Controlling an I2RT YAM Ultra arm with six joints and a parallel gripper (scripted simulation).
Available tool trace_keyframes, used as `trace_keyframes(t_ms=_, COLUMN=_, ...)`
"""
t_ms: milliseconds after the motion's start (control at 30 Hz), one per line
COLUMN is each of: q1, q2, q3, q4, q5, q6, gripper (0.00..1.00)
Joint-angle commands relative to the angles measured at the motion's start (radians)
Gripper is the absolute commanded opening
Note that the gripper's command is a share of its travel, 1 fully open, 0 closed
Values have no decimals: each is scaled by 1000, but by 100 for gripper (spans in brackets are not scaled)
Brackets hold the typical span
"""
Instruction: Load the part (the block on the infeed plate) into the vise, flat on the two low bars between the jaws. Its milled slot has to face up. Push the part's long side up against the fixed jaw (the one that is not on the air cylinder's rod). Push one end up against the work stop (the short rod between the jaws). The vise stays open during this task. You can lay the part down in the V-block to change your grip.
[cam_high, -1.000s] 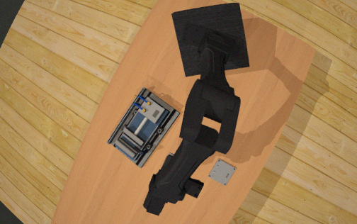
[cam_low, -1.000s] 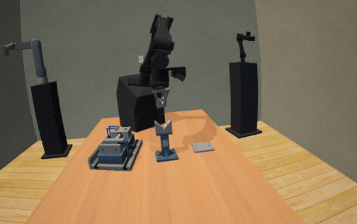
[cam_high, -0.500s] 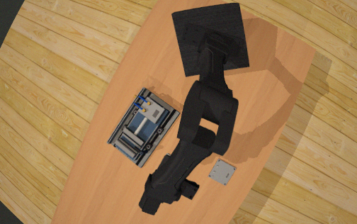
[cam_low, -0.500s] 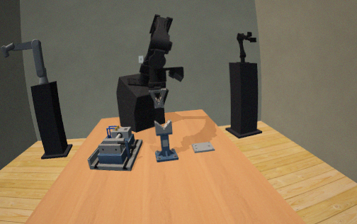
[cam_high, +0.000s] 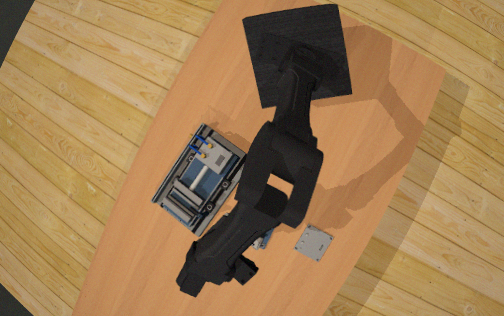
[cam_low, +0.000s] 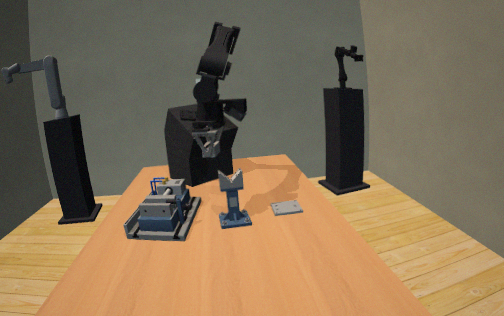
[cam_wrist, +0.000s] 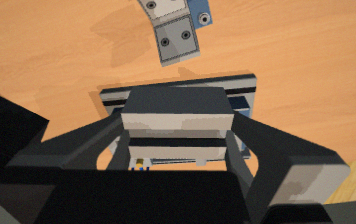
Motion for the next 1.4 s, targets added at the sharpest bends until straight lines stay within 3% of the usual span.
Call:
trace_keyframes(t_ms=0, q1=-41, q2=-1, q3=46, q4=-21, q5=-24, q6=81, gripper=0)
trace_keyframes(t_ms=67, q1=-51, q2=-25, q3=58, q4=-28, q5=-28, q6=103, gripper=0)
trace_keyframes(t_ms=133, q1=-72, q2=26, q3=71, q4=-31, q5=-34, q6=147, gripper=0)
trace_keyframes(t_ms=533, q1=-208, q2=140, q3=174, q4=-71, q5=-79, q6=435, gripper=0)
trace_keyframes(t_ms=633, q1=-219, q2=118, q3=189, q4=-80, q5=-84, q6=461, gripper=0)
trace_keyframes(t_ms=800, q1=-276, q2=198, q3=228, q4=-94, q5=-101, q6=581, gripper=0)
trace_keyframes(t_ms=1100, q1=-365, q2=276, q3=301, q4=-124, q5=-131, q6=771, gripper=0)
trace_keyframes(t_ms=1233, q1=-381, q2=257, q3=318, q4=-134, q5=-137, q6=808, gripper=0)
trace_keyframes(t_ms=1367, q1=-410, q2=317, q3=341, q4=-142, q5=-145, q6=869, gripper=0)
